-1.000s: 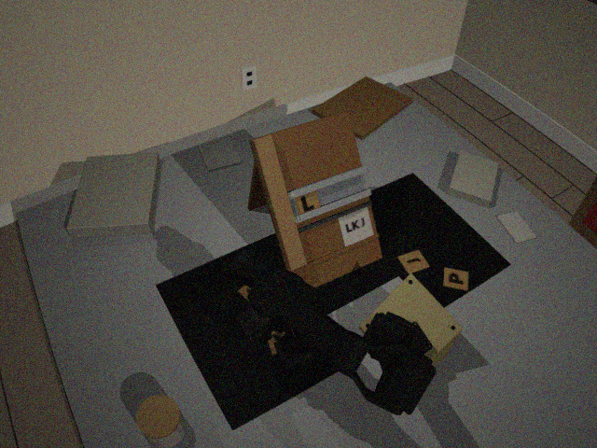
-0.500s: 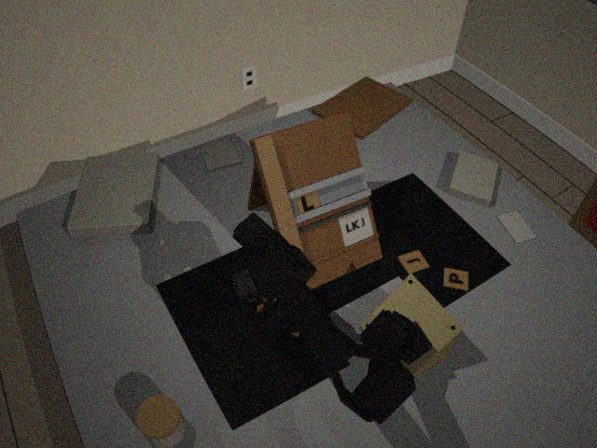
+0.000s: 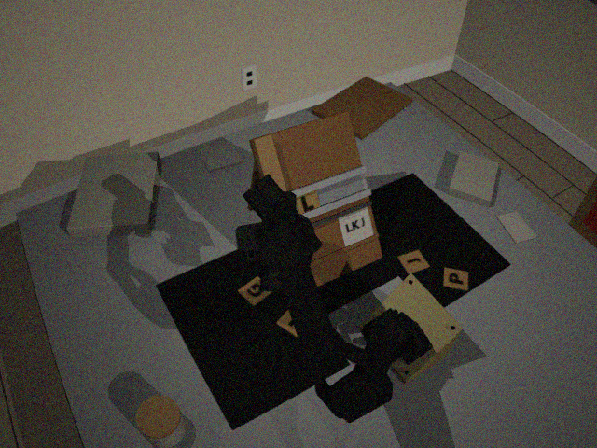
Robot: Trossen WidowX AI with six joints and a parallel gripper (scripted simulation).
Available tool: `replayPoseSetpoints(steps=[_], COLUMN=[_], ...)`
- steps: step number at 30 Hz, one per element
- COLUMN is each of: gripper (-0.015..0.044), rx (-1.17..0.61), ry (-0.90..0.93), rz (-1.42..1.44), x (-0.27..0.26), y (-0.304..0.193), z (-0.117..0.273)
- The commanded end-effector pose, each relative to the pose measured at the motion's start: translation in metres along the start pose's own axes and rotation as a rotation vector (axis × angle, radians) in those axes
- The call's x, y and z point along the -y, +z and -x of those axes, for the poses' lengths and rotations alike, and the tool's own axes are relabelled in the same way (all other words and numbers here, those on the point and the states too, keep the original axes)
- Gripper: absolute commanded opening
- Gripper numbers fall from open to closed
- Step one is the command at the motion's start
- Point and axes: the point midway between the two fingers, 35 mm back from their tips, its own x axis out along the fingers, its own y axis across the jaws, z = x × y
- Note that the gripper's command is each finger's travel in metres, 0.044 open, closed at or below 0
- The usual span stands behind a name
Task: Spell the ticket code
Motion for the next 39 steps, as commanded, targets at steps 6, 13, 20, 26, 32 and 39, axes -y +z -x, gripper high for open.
replayPoseSetpoints(steps=[6, 13, 20, 26, 32, 39], gripper=[0.0000, 0.0000, 0.0000, 0.0000, 0.0000, 0.0000], rx=[0.012, -0.038, -0.057, -0.050, -0.029, 0.004], ry=[-0.158, -0.253, -0.263, -0.270, -0.255, -0.240], rz=[-0.082, -0.130, -0.237, -0.276, -0.380, -0.502], x=[0.054, 0.084, 0.106, 0.123, 0.140, 0.156], y=[-0.009, -0.033, -0.064, -0.088, -0.112, -0.143], z=[0.019, 0.032, 0.030, 0.029, 0.026, 0.024])
